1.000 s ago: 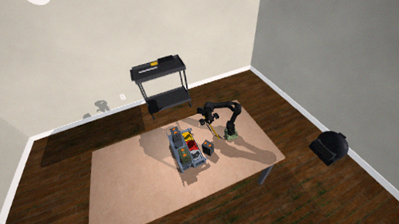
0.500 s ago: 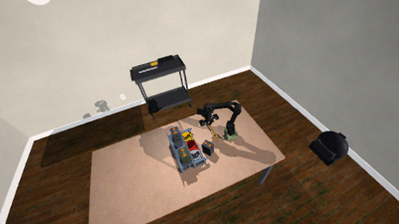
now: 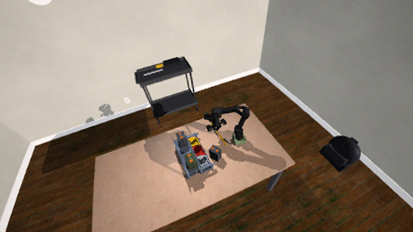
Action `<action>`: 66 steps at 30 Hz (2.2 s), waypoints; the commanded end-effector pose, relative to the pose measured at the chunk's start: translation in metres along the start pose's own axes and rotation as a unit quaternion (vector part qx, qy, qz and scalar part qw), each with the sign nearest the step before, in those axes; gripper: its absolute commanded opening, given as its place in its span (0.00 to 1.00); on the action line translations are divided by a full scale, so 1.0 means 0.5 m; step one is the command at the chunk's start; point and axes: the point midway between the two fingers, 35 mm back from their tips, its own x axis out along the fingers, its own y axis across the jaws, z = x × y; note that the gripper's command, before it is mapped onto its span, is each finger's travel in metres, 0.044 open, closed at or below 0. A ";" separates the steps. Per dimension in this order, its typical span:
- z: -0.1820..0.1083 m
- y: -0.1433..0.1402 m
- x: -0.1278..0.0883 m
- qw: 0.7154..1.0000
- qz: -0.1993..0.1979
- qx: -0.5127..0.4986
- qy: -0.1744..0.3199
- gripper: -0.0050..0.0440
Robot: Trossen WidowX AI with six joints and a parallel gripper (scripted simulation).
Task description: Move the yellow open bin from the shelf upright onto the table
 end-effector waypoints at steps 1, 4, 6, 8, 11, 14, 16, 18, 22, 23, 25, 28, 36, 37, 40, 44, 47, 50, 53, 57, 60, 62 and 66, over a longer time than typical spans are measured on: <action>0.001 0.002 0.020 1.000 0.004 0.004 -0.004 0.10; 0.001 0.002 0.020 1.000 0.004 0.004 -0.004 0.10; 0.001 0.002 0.020 1.000 0.004 0.004 -0.004 0.10; 0.001 0.002 0.020 1.000 0.004 0.004 -0.004 0.10; 0.001 0.002 0.020 1.000 0.004 0.004 -0.004 0.10; 0.000 0.002 0.026 1.000 0.004 0.001 -0.004 0.10; 0.000 0.002 0.042 1.000 0.004 0.002 -0.004 0.10; 0.000 0.003 0.058 1.000 0.004 0.004 -0.004 0.10; 0.000 0.003 0.058 1.000 0.004 0.004 -0.004 0.10; 0.000 0.003 0.058 1.000 0.004 0.004 -0.004 0.10; 0.000 0.003 0.058 1.000 0.004 0.004 -0.004 0.10; 0.000 0.003 0.058 1.000 0.004 0.004 -0.004 0.10; 0.000 0.004 0.097 1.000 0.004 0.004 -0.004 0.10; 0.000 0.004 0.097 1.000 0.004 0.004 -0.004 0.10; 0.000 0.004 0.097 1.000 0.004 0.004 -0.004 0.10; 0.000 0.004 0.097 1.000 0.004 0.004 -0.004 0.10; 0.000 0.004 0.097 1.000 0.004 0.004 -0.004 0.10; 0.000 0.004 0.120 1.000 0.004 0.002 -0.004 0.10; 0.000 0.005 0.136 1.000 0.004 0.004 -0.004 0.10; 0.000 0.005 0.136 1.000 0.004 0.004 -0.004 0.10; 0.000 0.005 0.136 1.000 0.004 0.004 -0.004 0.10; 0.000 0.005 0.136 1.000 0.004 0.004 -0.004 0.10; 0.000 0.005 0.150 1.000 0.004 0.002 -0.004 0.10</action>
